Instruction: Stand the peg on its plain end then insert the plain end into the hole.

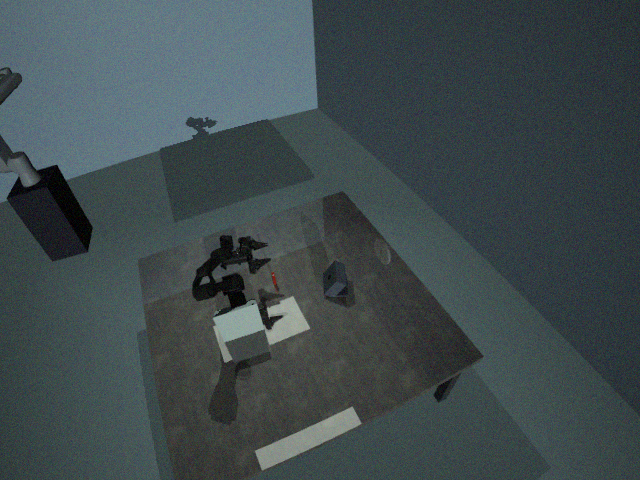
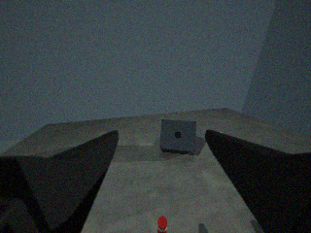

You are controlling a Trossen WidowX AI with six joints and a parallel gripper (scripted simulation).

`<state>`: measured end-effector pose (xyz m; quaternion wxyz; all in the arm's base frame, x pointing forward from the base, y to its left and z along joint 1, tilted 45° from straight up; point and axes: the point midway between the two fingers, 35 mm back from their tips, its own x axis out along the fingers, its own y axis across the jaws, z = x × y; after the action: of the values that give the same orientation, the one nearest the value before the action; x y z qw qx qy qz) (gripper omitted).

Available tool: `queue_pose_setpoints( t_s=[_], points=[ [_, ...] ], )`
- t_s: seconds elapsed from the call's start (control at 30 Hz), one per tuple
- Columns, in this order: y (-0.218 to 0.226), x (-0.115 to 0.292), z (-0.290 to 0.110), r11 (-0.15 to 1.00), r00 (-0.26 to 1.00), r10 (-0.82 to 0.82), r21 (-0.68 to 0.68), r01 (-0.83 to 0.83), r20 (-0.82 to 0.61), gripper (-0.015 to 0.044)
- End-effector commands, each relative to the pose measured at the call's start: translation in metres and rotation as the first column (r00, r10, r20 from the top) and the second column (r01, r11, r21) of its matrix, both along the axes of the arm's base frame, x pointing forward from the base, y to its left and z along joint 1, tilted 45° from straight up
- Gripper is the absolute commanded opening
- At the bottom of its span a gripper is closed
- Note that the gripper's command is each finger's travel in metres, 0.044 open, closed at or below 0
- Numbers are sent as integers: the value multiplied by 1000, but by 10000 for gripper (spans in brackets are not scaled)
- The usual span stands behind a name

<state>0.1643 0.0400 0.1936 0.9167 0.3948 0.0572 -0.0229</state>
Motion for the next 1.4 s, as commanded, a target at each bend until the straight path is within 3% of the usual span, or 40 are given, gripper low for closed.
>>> queue_pose_setpoints(
  t_s=[0.0, 0.4, 0.7, 1.0, 1.37],
  points=[
    [-4, -1, 0, 999, 1000, 11, -31, -11, -9, 440],
    [11, 5, -16, 931, 967, 95, -324, -170, -234, 440],
    [19, 7, -35, 834, 881, 130, -431, -345, -455, 440],
    [25, 5, -56, 742, 717, 162, -395, -541, -678, 440],
    [33, -2, -74, 662, 447, 249, -186, -726, -859, 440]
  ],
)
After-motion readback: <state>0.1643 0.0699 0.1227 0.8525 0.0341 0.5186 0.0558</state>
